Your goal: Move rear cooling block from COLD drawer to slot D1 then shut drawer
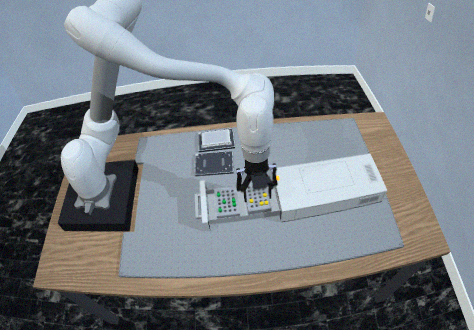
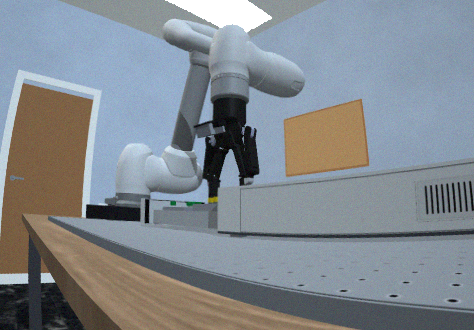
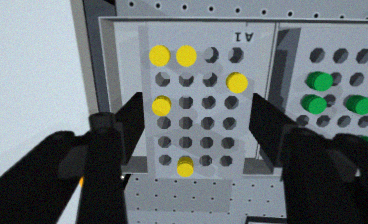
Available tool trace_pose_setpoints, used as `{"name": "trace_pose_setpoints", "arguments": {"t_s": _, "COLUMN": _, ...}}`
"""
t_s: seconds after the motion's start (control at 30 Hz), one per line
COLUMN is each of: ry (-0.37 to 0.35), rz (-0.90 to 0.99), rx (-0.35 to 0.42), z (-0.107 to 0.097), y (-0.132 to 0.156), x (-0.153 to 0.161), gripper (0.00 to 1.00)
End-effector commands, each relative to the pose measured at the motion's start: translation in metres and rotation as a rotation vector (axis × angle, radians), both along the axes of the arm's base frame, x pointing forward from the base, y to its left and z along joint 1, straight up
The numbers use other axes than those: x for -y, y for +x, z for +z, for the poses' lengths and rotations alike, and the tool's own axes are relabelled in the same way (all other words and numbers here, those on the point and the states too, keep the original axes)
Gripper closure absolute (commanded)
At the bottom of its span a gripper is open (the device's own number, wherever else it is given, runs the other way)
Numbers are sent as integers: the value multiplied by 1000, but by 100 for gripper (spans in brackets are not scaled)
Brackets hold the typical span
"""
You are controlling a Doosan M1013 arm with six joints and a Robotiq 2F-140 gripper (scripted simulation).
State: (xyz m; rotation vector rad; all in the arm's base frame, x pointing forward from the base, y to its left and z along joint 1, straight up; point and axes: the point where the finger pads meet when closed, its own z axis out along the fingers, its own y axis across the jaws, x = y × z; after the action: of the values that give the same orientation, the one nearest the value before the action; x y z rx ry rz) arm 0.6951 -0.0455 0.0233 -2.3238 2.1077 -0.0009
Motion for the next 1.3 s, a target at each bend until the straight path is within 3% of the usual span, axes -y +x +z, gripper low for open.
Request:
{"name": "trace_pose_setpoints", "arguments": {"t_s": 0.0, "ry": 0, "rz": 0, "rx": 1, "z": 2, "y": 1, "x": 0, "gripper": 90}}
{"name": "trace_pose_setpoints", "arguments": {"t_s": 1.27, "ry": 0, "rz": 0, "rx": 1, "z": 38, "y": 0, "x": 0, "gripper": 90}}
